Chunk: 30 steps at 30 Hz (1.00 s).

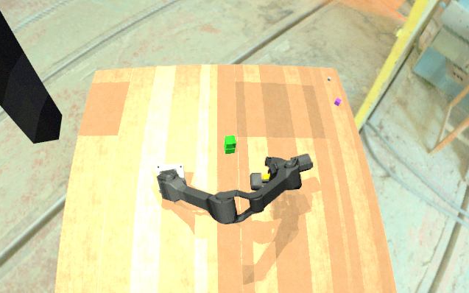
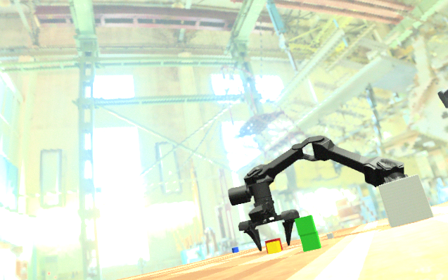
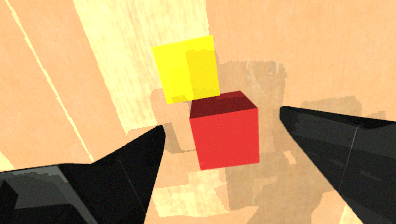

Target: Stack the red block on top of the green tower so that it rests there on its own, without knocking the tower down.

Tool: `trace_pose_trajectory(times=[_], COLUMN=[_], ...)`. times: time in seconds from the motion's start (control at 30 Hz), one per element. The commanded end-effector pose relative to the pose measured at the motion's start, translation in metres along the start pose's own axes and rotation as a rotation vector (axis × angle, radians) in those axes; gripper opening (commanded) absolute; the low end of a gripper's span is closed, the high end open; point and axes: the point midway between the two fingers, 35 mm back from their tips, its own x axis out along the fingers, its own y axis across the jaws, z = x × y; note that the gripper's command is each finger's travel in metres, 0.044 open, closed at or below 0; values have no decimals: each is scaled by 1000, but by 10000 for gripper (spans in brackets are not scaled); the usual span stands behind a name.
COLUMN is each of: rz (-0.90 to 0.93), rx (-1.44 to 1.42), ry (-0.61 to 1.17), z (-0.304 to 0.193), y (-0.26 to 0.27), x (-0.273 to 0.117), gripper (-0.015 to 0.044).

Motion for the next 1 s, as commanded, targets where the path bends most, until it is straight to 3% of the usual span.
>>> trace_pose_trajectory(times=[0.0,0.33,0.7,0.97], rz=[-3,-3,-3,-3], rx=[-7,-7,-7,-7], ry=[3,3,3,3], z=[0,0,0,0], y=[0,0,0,0], x=[2,2,2,1], gripper=[440,440,151,78])
